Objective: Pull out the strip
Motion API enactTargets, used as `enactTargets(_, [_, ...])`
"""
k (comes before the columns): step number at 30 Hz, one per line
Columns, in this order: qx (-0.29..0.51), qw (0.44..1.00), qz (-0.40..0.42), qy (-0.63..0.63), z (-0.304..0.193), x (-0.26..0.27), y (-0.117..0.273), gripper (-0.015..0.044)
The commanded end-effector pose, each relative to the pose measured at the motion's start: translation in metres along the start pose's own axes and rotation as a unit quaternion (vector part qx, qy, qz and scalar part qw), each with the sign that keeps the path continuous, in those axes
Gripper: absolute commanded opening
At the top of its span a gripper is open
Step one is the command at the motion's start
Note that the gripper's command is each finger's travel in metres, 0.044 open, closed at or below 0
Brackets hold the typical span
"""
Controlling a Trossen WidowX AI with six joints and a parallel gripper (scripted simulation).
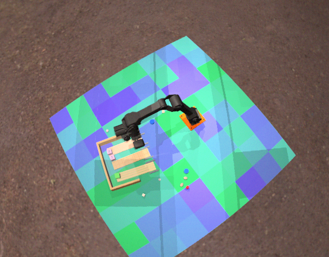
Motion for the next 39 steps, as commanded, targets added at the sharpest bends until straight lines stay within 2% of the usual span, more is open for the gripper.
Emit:
enactTargets(1, [0.007,1.000,-0.001,0.003,0.001,-0.001,-0.008,0.0000])
enactTargets(39, [0.007,1.000,-0.001,0.003,-0.004,-0.003,-0.069,0.0000])
Point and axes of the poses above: the point midway between the two fingers, 35 mm back from their tips, its own y axis back along the fingers, its own x axis across the jaws, z = x × y, the point moved 3 cm from there along y, back along the fingers, and after that the axes turned 13 degrees about y, right-handed, at the moved point
